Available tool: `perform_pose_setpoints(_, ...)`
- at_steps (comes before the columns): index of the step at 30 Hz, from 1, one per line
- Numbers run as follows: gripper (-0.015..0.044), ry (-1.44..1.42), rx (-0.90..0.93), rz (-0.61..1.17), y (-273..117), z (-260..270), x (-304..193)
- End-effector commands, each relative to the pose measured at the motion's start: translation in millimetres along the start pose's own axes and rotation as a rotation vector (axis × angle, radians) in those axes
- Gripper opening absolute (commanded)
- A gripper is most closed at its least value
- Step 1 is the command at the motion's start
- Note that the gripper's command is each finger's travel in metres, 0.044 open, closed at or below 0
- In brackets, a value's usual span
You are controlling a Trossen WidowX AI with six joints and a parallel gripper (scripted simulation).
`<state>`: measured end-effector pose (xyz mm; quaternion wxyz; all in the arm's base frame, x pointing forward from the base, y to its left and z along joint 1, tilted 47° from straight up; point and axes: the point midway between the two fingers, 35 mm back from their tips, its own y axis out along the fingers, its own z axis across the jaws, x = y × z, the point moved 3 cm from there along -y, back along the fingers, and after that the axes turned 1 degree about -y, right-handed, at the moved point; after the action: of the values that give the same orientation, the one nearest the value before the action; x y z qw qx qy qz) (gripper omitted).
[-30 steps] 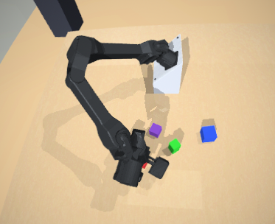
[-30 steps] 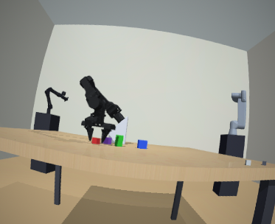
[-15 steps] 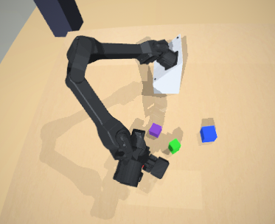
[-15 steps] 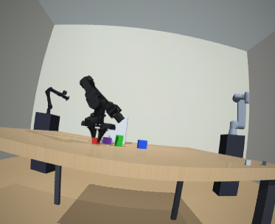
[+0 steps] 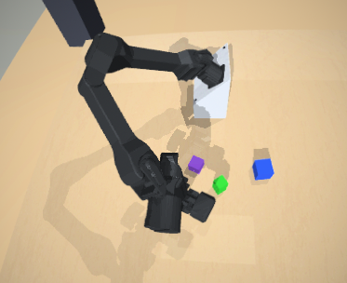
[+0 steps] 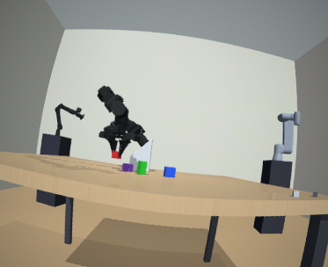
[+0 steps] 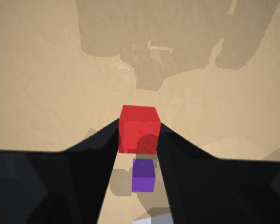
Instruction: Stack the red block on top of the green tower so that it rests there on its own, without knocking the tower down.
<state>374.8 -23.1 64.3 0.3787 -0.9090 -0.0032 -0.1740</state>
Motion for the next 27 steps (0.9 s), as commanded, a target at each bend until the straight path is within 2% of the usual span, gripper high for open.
perform_pose_setpoints(1,0.0,0.009,-0.003,-0.003,-21,-2,1)
perform_pose_setpoints(8,0.0,0.009,-0.002,-0.002,-57,-2,1)
perform_pose_setpoints(16,0.0,0.009,-0.002,-0.002,-59,2,0)
perform_pose_setpoints(27,0.0,0.006,0.009,0.003,-60,61,-65)
